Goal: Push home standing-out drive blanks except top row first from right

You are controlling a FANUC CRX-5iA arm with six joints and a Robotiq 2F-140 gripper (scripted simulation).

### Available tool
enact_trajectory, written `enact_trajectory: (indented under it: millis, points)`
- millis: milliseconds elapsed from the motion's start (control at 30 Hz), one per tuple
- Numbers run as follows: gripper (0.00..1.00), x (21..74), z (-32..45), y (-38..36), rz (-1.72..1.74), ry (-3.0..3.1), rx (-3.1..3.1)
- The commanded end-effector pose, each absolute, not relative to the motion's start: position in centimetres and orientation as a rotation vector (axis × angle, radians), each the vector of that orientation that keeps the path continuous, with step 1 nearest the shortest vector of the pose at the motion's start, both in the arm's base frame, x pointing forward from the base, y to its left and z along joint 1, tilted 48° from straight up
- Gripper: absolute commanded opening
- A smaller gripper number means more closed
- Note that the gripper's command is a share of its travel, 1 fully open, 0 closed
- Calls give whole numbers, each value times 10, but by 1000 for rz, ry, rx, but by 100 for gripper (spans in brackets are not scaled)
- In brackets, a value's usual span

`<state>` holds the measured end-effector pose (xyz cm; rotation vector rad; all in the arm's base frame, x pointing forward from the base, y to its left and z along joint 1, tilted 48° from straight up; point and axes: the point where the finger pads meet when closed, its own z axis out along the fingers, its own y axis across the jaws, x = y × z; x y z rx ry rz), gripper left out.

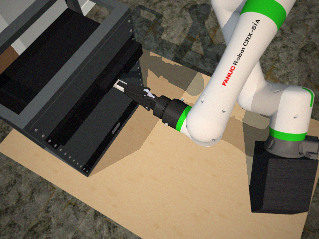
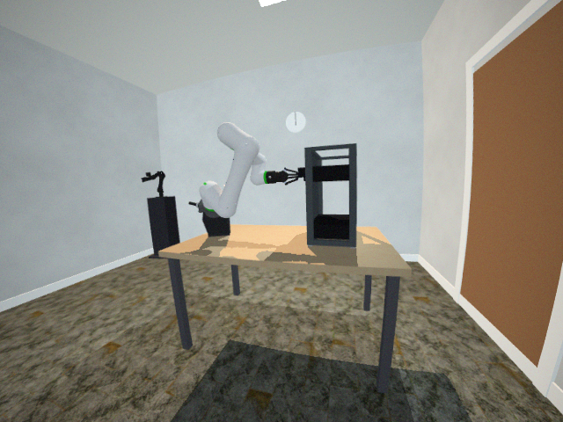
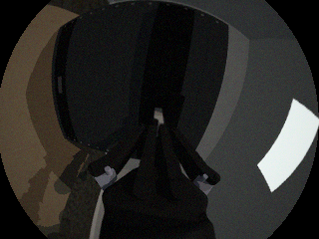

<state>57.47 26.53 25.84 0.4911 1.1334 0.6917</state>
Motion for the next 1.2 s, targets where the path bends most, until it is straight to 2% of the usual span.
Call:
enact_trajectory:
  millis: [0, 1167]
  points:
    - [0, 576, 259, 266, 693, 1133, 491]
    - [0, 581, 261, 266, 693, 1133, 491]
